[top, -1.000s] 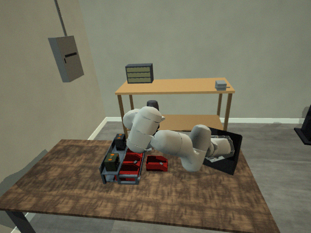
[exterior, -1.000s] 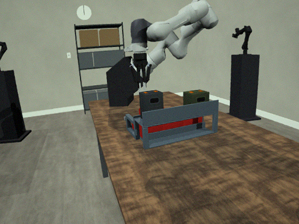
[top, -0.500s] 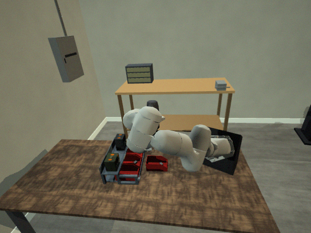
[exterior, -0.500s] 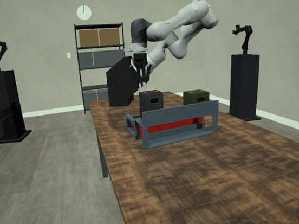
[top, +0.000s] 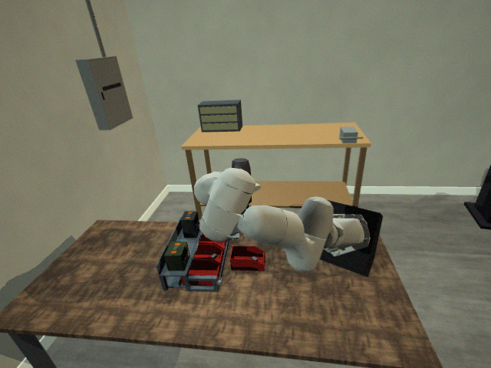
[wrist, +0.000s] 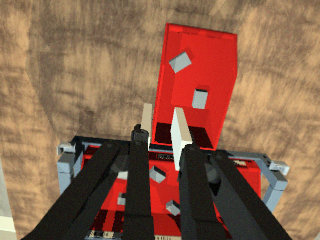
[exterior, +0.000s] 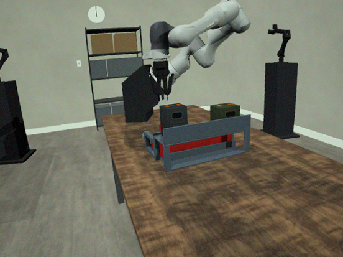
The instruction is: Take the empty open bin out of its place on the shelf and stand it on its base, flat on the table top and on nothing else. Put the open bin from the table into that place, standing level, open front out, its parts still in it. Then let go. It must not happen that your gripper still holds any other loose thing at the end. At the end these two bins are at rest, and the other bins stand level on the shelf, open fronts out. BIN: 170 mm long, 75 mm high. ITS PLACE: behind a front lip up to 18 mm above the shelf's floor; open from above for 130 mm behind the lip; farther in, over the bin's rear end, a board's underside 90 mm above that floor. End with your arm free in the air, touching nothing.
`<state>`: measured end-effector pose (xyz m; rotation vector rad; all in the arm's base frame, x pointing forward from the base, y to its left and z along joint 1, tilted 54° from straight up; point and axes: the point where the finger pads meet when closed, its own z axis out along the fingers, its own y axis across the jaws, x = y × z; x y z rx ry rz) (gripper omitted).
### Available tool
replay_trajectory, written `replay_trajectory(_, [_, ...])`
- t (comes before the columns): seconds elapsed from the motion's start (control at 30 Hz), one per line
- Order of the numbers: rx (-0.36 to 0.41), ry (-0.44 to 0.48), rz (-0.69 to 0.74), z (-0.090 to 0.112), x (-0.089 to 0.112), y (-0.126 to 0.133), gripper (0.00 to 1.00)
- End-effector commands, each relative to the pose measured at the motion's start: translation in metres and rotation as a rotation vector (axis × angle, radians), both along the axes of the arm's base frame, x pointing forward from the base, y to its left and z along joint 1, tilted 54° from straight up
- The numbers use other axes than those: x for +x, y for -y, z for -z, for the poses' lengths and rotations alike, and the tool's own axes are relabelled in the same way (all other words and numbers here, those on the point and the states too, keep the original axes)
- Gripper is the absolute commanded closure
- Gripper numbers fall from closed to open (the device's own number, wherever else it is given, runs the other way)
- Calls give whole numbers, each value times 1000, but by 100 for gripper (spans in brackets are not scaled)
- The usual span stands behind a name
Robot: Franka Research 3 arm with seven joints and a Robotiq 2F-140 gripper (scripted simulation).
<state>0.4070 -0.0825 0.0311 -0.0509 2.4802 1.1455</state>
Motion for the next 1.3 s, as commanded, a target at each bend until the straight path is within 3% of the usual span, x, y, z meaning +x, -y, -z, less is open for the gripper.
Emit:
replay_trajectory(0.0, [-3, 5, 0, 0, 1, -1, 85])
replay_trajectory(1.27, [-3, 5, 0, 33, 21, -42, 85])
